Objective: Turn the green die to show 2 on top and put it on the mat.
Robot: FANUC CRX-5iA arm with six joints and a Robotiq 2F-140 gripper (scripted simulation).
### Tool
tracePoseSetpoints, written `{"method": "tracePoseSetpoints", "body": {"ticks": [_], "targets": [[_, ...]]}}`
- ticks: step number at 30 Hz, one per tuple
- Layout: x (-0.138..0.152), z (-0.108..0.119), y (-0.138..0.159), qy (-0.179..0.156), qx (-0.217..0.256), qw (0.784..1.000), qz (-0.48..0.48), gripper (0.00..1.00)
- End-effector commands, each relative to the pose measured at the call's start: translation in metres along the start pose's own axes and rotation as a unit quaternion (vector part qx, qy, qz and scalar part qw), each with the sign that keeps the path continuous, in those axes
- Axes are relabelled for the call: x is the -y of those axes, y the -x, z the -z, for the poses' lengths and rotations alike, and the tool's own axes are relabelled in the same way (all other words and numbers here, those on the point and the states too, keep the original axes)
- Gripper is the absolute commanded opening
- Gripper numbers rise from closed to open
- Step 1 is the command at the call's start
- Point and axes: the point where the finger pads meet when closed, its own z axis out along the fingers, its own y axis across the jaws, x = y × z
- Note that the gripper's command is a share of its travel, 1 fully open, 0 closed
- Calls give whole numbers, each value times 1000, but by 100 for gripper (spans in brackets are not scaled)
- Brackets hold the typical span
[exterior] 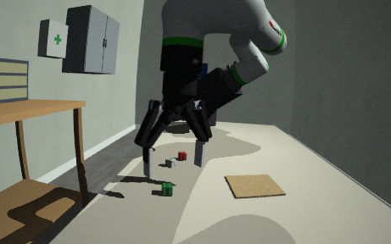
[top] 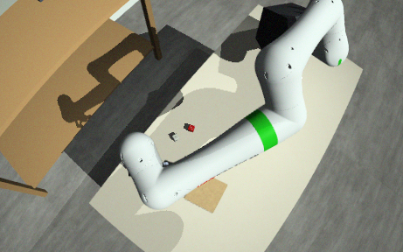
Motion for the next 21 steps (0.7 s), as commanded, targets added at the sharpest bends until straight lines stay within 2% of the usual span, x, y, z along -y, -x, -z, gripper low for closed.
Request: {"method": "tracePoseSetpoints", "body": {"ticks": [1,21], "targets": [[-14,-1,-15,-8,3,1000,-1,100],[-17,-1,-19,-8,3,1000,-1,100]]}}
